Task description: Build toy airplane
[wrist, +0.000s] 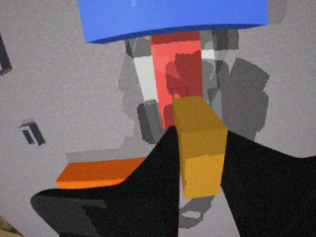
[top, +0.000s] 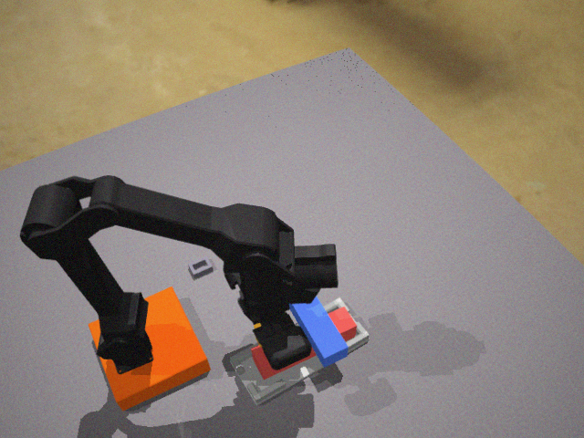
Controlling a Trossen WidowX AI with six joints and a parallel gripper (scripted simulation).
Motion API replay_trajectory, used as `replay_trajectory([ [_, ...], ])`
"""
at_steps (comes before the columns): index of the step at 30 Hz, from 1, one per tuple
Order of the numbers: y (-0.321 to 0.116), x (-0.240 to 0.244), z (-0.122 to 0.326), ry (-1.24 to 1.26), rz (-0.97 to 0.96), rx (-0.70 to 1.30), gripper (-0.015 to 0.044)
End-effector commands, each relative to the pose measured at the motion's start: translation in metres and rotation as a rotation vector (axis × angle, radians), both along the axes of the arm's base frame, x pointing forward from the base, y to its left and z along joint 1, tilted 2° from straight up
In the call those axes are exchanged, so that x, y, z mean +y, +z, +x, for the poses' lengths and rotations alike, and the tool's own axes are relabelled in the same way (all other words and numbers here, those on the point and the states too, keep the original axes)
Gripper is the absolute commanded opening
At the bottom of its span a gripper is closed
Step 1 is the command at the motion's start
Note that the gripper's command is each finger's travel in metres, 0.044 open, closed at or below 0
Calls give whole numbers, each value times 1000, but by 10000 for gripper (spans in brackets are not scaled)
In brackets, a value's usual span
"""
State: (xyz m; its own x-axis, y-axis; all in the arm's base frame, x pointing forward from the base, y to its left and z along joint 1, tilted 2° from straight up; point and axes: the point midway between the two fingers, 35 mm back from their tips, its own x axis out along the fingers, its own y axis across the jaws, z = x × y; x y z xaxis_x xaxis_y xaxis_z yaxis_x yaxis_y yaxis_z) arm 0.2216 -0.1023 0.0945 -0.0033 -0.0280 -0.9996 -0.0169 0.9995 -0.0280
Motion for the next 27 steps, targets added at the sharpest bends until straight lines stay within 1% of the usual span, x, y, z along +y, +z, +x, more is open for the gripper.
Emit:
replay_trajectory([
  [1,-1,-1,0,5,-3,1,66],
  [15,-1,-2,0,5,-4,1,66],
  [27,-20,-3,1,5,-4,1,66],
])
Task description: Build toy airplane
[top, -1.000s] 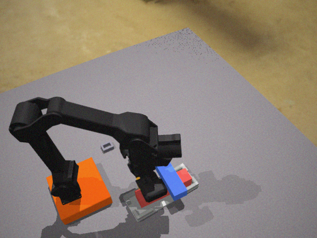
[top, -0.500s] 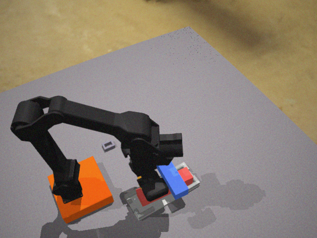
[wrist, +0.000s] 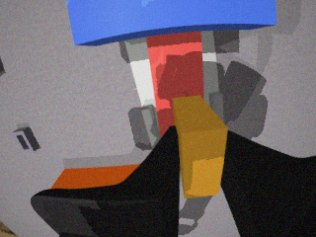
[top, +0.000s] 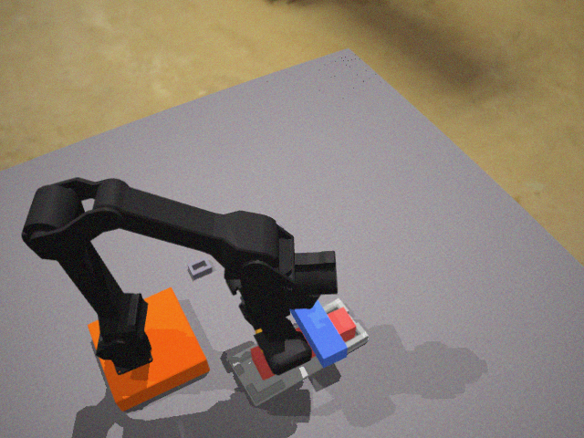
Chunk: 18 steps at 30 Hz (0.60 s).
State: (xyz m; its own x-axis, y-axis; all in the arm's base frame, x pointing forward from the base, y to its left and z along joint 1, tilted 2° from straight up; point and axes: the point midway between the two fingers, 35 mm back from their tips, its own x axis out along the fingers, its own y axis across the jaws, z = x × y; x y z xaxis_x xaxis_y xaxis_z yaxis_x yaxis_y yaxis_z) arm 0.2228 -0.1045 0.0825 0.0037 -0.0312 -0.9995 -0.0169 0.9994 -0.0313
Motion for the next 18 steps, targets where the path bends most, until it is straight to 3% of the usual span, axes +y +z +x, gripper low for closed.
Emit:
replay_trajectory([
  [1,-9,-1,0,5,0,8,66],
  [18,-29,-1,-1,5,0,9,66],
])
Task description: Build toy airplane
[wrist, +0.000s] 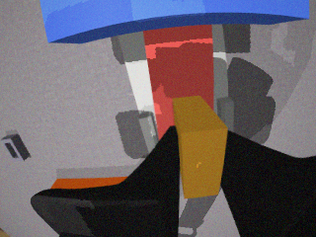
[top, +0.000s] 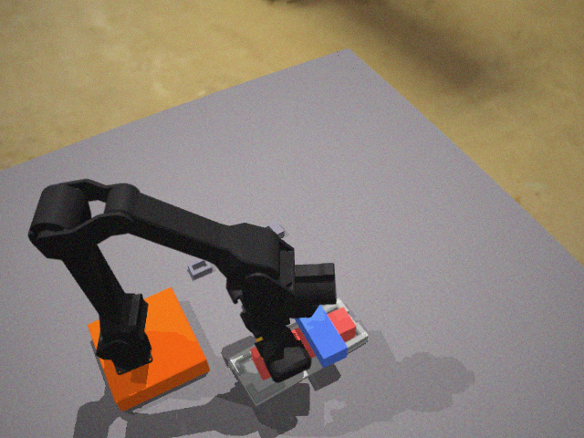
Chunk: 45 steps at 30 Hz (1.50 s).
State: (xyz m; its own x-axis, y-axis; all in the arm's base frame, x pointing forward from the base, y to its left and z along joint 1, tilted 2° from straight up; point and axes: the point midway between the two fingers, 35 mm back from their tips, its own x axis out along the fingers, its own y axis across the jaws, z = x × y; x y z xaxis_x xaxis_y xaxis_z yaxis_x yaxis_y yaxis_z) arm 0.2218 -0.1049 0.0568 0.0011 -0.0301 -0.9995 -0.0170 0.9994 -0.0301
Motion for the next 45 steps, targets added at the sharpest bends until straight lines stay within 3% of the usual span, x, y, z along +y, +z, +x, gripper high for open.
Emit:
replay_trajectory([
  [1,-3,-1,0,5,-2,6,66],
  [4,-1,0,0,0,1,2,78],
  [8,-1,0,0,0,1,2,52],
  [10,-1,0,0,0,1,2,0],
  [13,-1,0,0,0,1,2,0],
  [23,-1,0,0,0,1,2,260],
  [33,1,0,0,0,1,2,260],
  [40,81,2,2,5,-1,5,260],
  [45,89,1,5,5,-1,5,260],
])
